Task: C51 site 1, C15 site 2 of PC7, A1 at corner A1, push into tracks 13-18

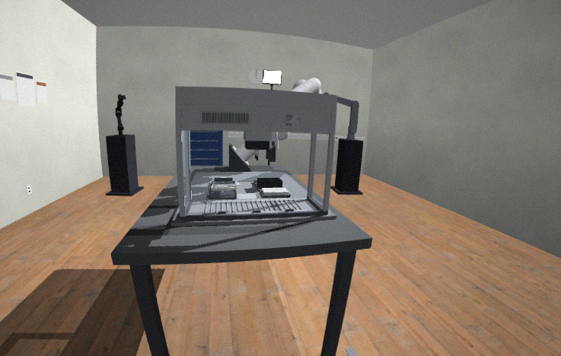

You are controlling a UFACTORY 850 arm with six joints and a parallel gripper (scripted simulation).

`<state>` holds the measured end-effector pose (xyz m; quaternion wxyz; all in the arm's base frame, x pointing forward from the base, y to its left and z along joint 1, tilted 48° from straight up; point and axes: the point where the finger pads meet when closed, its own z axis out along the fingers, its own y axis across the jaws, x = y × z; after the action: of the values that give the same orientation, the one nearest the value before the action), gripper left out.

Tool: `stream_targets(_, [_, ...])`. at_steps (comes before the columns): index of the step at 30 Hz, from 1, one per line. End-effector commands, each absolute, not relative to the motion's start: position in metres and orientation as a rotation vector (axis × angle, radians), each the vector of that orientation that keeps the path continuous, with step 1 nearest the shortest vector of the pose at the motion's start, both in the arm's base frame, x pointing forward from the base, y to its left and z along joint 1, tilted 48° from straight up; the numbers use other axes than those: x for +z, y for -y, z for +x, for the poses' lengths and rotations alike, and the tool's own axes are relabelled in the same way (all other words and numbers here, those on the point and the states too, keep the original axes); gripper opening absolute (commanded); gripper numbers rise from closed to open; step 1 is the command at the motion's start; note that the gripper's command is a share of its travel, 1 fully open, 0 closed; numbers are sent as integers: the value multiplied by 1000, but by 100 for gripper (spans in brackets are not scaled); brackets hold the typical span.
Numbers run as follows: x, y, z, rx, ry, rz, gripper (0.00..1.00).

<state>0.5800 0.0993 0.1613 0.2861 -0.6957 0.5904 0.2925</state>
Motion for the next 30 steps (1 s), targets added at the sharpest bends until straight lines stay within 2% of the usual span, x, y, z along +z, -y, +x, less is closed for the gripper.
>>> stream_targets(1, [157, -105, 580, 780, -1578, -1859, 100])
stream_targets(30, [129, -136, 577, 780, -1578, -1859, 100])
